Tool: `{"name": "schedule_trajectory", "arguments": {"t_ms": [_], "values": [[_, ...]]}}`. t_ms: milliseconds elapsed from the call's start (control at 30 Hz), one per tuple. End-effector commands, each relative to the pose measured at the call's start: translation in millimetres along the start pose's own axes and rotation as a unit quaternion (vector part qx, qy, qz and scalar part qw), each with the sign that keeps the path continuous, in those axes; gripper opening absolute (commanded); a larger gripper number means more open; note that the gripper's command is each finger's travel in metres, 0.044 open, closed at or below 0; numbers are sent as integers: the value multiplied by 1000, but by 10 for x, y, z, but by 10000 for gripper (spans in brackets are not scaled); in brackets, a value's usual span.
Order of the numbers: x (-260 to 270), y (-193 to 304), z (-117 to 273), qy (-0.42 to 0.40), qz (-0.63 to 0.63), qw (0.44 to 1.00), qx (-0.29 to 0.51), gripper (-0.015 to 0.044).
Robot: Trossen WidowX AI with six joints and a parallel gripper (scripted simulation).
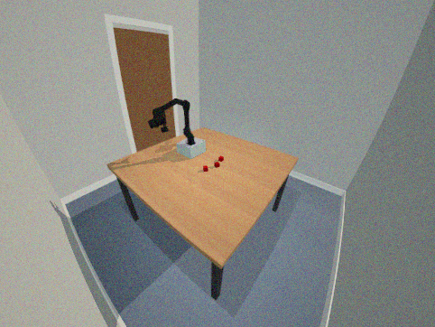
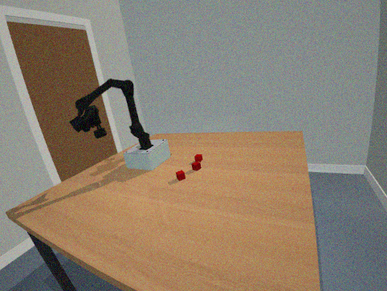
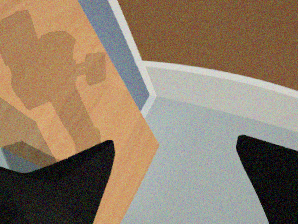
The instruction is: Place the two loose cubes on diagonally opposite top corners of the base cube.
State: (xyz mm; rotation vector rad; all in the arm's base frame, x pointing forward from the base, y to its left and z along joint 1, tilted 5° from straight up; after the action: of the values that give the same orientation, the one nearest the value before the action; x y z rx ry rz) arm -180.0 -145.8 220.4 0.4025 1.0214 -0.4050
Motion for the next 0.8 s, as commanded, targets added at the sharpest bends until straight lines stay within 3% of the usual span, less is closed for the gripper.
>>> {"name": "schedule_trajectory", "arguments": {"t_ms": [0,133,467,767], "values": [[9,-5,9,-1,3,1000,-2,374],[186,-99,184,-18,54,998,-37,269],[731,-253,763,-49,213,964,-148,265],[1240,-201,1314,-56,356,899,-248,265]]}}
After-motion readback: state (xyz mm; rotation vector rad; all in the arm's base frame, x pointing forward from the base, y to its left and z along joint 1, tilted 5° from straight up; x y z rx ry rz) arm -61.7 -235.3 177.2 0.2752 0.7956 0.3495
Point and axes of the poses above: the point midway between the two fingers, 35 mm back from their tips, its own z axis back along the fingers, its own x axis across the jaws, y = z × x, the point moved 3 cm from there along z, back along the fingers, and after that the axes turned 6 degrees about z, right-handed, at the moved point
